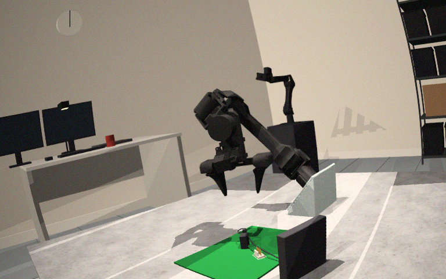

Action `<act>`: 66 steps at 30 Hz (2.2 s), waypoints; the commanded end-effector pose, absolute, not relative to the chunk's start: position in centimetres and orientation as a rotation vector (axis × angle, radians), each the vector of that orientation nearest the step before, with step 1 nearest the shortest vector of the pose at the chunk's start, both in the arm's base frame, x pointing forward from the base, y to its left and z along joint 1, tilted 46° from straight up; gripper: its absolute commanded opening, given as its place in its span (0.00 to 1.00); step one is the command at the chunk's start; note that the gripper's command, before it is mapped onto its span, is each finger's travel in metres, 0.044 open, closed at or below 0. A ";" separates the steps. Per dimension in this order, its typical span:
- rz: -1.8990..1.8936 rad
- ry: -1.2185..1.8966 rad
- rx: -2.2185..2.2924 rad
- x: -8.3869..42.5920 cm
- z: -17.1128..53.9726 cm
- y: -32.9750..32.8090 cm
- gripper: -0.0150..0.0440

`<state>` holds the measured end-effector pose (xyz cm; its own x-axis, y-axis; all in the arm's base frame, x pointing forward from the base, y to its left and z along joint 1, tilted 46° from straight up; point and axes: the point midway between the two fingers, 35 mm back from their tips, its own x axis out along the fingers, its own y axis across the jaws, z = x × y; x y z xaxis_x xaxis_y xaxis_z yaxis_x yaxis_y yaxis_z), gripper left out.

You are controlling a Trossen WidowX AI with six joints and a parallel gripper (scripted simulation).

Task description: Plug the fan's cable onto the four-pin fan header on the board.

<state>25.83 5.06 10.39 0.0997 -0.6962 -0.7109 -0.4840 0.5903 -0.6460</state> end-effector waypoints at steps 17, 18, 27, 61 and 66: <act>-0.092 1.562 -1.177 32.0 5.8 8.1 1.00; -0.093 1.562 -1.177 32.2 5.0 7.2 1.00; -0.100 1.562 -1.181 32.3 2.3 4.1 1.00; -0.102 1.562 -1.182 32.9 -1.0 0.7 1.00; -0.102 1.562 -1.182 32.9 -1.2 0.5 1.00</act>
<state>33.04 0.78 -0.82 0.1245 -0.7064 -0.6968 -0.6061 0.5018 -0.6171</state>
